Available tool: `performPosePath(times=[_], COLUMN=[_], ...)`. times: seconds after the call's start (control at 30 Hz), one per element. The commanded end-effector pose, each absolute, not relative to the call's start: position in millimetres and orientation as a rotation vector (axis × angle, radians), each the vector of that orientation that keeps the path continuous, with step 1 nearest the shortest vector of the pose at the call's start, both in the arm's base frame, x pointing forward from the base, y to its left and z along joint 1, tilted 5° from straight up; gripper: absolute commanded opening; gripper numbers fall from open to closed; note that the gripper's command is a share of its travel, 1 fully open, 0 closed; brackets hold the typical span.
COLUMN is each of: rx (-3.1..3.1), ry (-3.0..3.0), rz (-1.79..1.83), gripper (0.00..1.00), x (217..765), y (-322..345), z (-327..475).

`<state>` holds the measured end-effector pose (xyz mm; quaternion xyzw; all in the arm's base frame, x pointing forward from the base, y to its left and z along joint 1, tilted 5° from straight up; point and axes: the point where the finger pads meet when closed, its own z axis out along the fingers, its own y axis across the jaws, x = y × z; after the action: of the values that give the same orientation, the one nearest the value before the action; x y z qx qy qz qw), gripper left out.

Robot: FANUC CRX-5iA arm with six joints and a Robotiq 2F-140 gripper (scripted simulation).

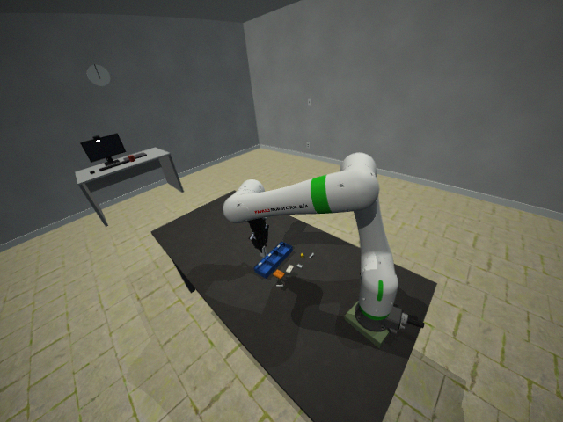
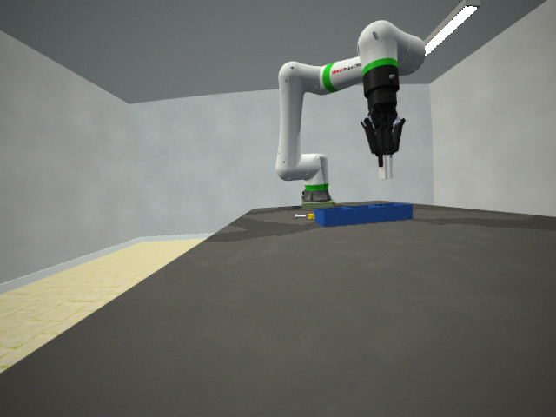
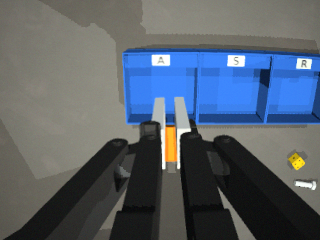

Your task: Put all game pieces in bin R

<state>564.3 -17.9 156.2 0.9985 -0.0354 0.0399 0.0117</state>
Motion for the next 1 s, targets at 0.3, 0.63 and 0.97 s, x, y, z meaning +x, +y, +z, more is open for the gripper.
performPosePath(times=[0.3,0.63,0.97], rx=[3.114,3.099,3.021], ry=[-0.11,0.222,0.655], rz=[0.123,0.117,0.096], gripper=[0.05,0.19,0.19], x=[559,534,500], y=[-16,-52,-101], z=[230,207,177])
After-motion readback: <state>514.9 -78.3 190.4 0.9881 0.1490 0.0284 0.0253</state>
